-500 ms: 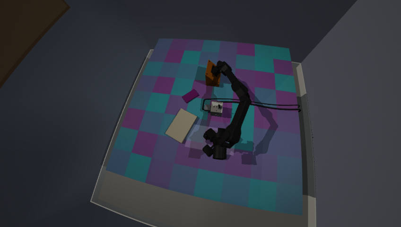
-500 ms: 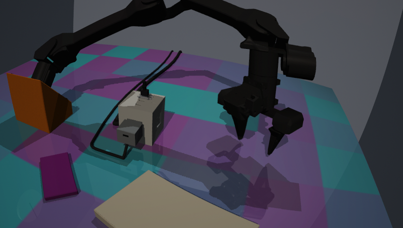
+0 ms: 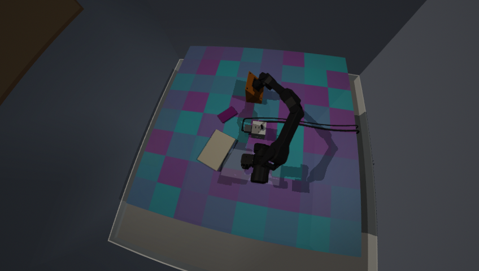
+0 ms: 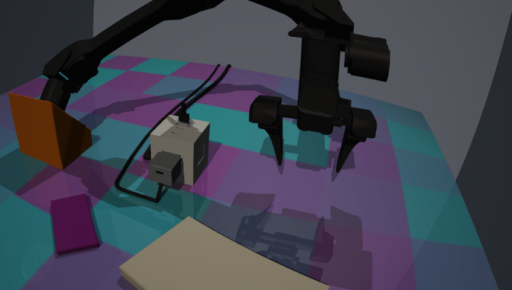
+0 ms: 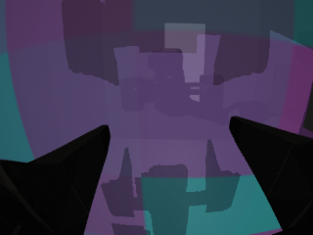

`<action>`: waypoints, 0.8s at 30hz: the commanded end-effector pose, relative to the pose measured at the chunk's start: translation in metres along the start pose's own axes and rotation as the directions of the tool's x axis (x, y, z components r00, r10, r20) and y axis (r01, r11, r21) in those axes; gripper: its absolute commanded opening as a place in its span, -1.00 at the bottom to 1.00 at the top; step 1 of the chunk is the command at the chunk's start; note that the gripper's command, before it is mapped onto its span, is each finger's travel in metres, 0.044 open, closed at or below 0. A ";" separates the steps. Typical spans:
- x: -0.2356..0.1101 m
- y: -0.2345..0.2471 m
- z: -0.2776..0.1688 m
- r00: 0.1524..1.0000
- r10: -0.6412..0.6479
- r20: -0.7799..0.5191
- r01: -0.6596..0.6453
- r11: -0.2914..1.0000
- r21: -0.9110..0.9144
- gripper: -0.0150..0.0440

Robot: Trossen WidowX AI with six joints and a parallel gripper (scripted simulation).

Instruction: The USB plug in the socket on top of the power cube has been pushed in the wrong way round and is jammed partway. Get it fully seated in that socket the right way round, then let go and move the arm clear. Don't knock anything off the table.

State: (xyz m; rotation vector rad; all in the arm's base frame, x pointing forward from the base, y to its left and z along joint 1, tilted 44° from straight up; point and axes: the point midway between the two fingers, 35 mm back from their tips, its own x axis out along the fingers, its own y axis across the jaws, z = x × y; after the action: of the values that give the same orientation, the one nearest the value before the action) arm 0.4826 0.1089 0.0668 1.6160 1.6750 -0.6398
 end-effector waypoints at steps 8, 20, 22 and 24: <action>-0.054 -0.066 0.016 0.999 -0.041 -0.011 0.009 0.462 -0.887 1.00; -0.078 -0.110 0.019 0.998 -0.062 -0.030 -0.039 -0.164 -0.986 1.00; -0.081 -0.119 0.019 0.997 -0.064 -0.034 -0.050 -0.267 -0.962 1.00; -0.083 -0.126 0.019 0.997 -0.066 -0.038 -0.060 -0.372 -0.926 1.00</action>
State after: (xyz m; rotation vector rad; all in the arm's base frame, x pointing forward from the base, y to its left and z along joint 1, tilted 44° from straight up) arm 0.4101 0.0531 0.0936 0.6276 1.5484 0.4609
